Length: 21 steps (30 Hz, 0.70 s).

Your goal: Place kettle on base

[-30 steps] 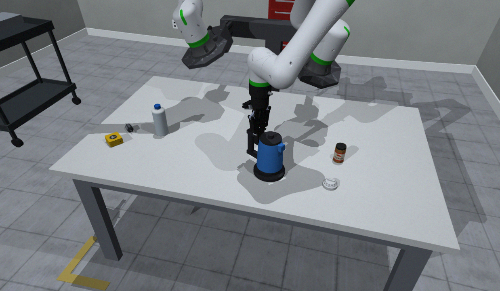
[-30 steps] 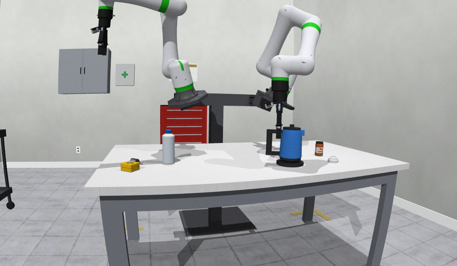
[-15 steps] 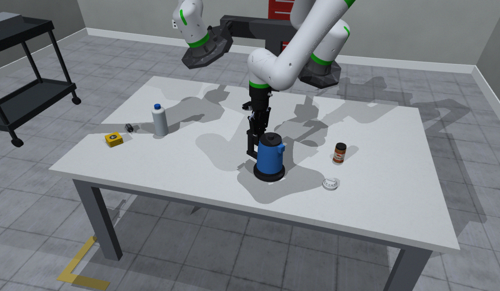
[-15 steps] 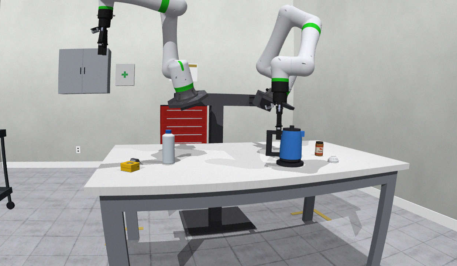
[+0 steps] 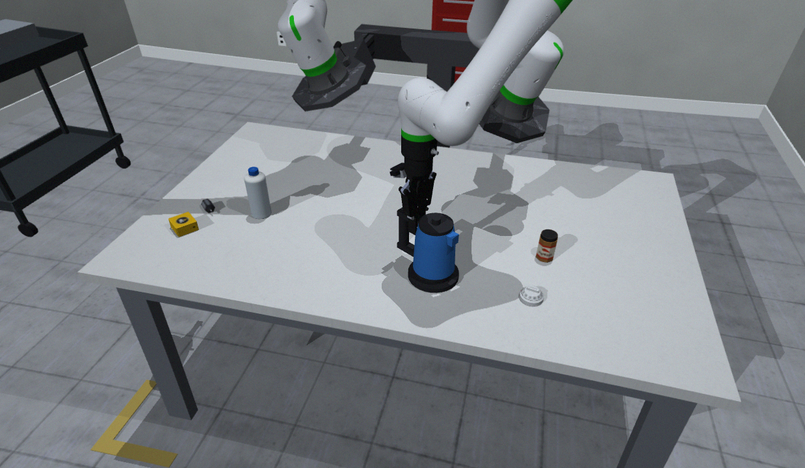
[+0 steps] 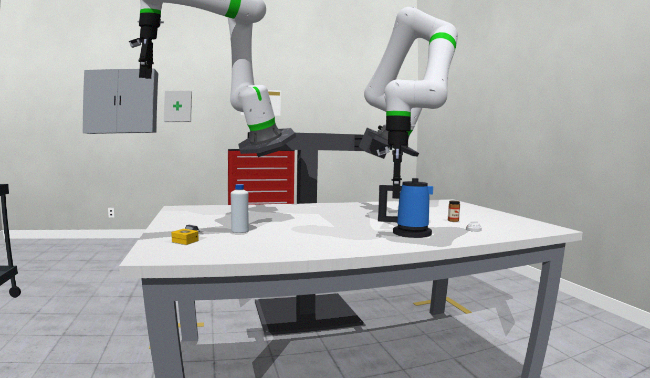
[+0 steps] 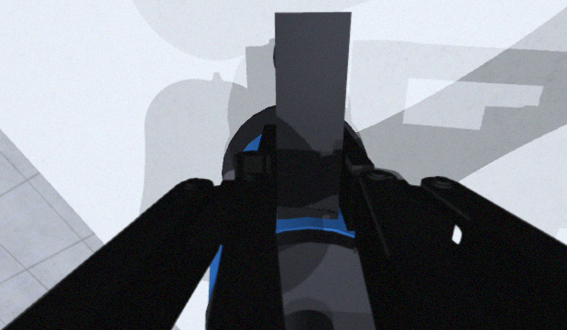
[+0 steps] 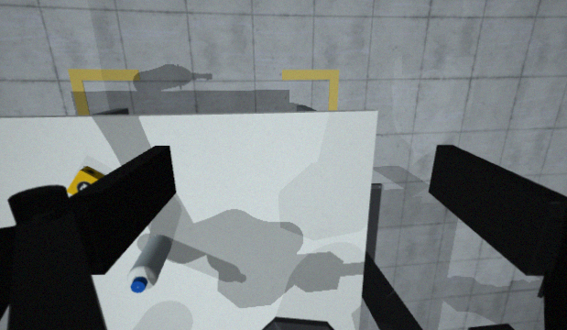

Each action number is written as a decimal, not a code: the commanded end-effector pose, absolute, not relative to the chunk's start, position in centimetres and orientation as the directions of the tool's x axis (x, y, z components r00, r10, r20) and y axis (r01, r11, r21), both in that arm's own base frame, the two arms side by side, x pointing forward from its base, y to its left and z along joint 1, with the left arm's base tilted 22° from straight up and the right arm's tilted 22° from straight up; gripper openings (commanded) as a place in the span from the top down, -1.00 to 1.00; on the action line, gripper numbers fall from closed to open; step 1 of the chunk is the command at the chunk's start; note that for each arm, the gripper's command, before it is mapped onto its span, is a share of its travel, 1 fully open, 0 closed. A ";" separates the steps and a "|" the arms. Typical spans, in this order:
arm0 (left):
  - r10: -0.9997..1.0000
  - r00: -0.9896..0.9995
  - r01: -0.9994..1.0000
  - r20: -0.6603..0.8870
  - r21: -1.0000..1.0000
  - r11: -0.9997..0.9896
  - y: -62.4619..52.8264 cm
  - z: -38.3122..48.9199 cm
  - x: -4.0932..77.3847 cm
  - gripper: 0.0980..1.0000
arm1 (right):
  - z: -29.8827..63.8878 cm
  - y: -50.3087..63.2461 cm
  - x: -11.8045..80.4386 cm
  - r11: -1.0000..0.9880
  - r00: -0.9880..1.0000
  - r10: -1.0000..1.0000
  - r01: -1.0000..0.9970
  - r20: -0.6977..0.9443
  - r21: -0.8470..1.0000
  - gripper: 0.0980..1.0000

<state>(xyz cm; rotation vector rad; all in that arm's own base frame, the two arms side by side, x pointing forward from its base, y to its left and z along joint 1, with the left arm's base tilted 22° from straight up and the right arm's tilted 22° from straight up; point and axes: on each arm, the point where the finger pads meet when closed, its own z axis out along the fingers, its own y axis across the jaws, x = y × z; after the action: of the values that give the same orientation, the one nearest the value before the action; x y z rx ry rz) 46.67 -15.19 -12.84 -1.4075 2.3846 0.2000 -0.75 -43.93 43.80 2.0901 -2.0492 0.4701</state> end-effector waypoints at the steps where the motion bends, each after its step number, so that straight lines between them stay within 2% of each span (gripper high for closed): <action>1: -0.817 -0.436 -0.868 -0.377 -0.064 0.493 -15.3 -12.8 46.7 1.00 | 43.9 -43.9 -0.8 -0.036 0.001 -0.938 -0.995 0.346 -0.093 -1.00; 21: -0.817 -0.436 -0.868 -0.377 -0.064 0.493 -15.2 -13.0 46.8 1.00 | 43.9 -43.9 -0.8 -0.036 0.001 -0.938 -0.995 0.346 -0.093 -1.00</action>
<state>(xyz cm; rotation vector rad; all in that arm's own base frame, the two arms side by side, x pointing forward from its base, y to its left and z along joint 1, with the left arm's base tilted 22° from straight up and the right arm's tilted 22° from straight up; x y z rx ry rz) 46.71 -15.12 -13.02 -1.4073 2.3848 0.2001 -0.75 -43.93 43.80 2.0901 -2.0492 0.4701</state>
